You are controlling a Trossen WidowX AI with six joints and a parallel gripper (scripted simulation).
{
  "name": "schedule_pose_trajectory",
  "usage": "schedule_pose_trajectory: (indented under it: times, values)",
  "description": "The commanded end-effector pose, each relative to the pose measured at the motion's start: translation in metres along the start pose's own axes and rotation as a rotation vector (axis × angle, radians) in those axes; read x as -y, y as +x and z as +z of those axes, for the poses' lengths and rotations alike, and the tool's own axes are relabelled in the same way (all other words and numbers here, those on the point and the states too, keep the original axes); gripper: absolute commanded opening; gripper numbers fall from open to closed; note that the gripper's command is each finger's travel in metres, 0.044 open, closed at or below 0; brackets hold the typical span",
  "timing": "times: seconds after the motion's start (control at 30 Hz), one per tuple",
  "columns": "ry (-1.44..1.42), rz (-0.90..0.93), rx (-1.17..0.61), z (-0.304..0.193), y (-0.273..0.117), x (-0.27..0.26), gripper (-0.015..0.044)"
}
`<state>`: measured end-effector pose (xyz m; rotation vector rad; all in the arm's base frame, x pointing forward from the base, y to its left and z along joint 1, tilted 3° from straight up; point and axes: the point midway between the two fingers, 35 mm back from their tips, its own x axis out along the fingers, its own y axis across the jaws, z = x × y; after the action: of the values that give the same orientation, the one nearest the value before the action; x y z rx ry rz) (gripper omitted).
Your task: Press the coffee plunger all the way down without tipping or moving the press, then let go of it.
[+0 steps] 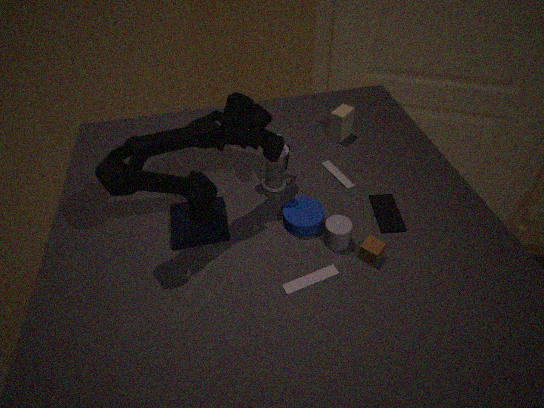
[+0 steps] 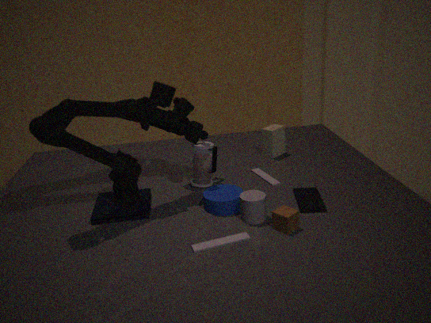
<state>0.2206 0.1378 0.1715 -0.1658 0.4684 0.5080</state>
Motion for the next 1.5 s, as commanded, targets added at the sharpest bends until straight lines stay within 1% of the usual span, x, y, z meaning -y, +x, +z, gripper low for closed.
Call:
schedule_pose_trajectory:
  times: [0.0,0.63,1.03,1.23,1.47]
  values:
    - [-0.008,0.000,-0.018,-0.004,0.002,0.000,0.0120]
    - [-0.001,0.000,-0.002,0.001,0.001,0.000,0.0120]
    - [-0.001,0.000,-0.002,0.001,0.001,0.000,0.0435]
    - [-0.001,0.000,-0.004,0.010,-0.006,-0.001,0.0440]
    - [-0.006,-0.002,-0.019,0.054,-0.055,-0.001,0.0440]
